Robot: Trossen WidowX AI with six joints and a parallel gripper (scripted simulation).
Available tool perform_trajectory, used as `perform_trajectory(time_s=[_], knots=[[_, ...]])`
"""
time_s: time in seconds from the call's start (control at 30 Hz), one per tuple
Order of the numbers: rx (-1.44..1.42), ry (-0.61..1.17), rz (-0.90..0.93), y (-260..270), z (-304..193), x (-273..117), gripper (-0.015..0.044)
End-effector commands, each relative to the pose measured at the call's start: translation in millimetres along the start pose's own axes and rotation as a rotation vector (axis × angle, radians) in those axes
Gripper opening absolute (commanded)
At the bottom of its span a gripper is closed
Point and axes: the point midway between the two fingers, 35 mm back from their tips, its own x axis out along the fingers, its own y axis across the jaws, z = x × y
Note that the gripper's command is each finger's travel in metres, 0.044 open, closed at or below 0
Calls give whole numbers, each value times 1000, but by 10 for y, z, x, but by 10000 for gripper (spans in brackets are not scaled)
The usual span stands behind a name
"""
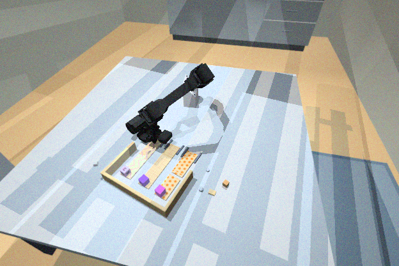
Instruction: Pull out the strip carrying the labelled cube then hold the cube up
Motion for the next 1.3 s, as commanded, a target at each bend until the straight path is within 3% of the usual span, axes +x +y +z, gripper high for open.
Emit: perform_trajectory(time_s=[0.0, 1.27], knots=[[1, 0, 3, 9, 0, 12, 0], [1, 1, 3, 4, -45, 40, 0]])
